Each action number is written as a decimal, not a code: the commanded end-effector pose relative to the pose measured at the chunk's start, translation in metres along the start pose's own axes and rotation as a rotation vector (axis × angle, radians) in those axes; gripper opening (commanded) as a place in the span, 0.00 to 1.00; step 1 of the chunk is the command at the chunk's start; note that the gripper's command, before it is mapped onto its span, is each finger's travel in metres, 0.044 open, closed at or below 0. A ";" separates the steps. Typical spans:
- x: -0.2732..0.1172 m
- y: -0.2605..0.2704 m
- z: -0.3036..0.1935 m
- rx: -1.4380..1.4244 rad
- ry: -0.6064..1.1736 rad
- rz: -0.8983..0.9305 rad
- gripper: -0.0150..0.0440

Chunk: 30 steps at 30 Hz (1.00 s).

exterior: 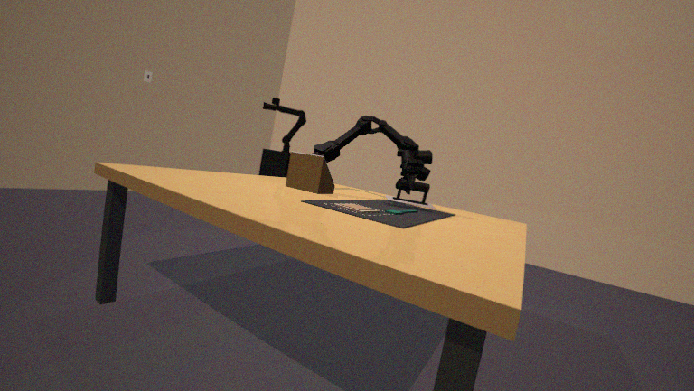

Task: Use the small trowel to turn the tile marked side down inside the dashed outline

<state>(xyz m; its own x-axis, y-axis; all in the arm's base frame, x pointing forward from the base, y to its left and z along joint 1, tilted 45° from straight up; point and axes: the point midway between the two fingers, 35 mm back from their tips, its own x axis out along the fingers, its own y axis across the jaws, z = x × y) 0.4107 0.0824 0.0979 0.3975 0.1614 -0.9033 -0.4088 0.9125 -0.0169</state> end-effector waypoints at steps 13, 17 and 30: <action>-0.042 0.034 0.009 0.144 0.133 -0.138 0.25; -0.053 0.041 0.010 0.172 0.157 -0.177 0.25; -0.049 0.047 0.011 0.178 0.161 -0.182 0.25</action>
<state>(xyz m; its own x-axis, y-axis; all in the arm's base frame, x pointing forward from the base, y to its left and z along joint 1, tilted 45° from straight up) 0.3796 0.1191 0.1470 0.3058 -0.0505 -0.9507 -0.1950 0.9741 -0.1145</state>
